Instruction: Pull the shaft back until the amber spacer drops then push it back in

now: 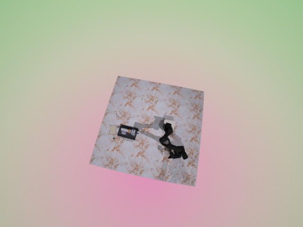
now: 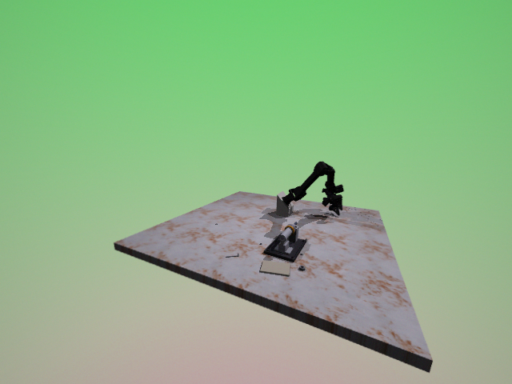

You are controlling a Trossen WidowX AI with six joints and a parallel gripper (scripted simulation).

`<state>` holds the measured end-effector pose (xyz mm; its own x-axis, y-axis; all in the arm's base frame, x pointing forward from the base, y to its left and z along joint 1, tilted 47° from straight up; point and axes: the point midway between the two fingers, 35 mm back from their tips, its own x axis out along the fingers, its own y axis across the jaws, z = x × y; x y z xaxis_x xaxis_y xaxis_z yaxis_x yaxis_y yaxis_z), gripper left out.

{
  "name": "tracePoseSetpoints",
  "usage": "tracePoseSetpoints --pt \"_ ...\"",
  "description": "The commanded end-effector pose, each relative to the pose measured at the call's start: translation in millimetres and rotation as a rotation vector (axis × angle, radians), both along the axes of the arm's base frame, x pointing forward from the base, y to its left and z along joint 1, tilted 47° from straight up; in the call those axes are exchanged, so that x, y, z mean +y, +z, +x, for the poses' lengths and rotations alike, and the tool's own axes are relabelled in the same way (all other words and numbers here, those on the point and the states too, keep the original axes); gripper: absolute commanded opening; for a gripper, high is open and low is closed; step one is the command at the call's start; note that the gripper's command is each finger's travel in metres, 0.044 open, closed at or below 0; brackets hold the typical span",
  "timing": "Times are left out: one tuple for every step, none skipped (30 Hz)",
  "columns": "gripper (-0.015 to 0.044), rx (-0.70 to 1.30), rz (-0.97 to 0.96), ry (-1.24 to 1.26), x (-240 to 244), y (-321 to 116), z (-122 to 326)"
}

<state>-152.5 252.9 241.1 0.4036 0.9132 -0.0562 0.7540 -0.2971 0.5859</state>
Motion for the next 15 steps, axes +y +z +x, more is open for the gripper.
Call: tracePoseSetpoints --pt "0.0426 -0.004 -0.003 -0.001 0.5 0.3 0.6" --pt "0.0440 -0.016 -0.011 -0.005 2.0 1.1 2.3" --pt "0.0440 -0.035 -0.024 -0.011 4.5 2.5 5.2" --pt "0.0440 -0.063 -0.043 -0.019 8.0 4.5 9.4" --pt "0.0440 -0.097 -0.068 -0.029 12.3 7.1 15.0" --pt "0.0440 -0.136 -0.097 -0.042 17.8 10.7 22.7" --pt "0.0440 -0.171 -0.127 -0.060 24.4 15.2 32.6" --pt "0.0440 -0.201 -0.155 -0.080 30.9 20.3 43.9" --pt "0.0440 -0.230 -0.183 -0.100 36.9 25.6 55.7" --pt "0.0440 -0.259 -0.211 -0.119 42.3 31.0 67.9" --pt "0.0440 -0.233 -0.201 -0.158 47.1 36.4 81.2" --pt "0.0440 -0.216 -0.194 -0.194 51.0 41.0 93.9" --pt "0.0440 -0.245 -0.217 -0.205 52.9 41.4 101.0" --pt "0.0440 -0.274 -0.240 -0.216 54.6 41.8 108.1" --pt "0.0440 -0.303 -0.263 -0.226 56.1 42.3 115.3"
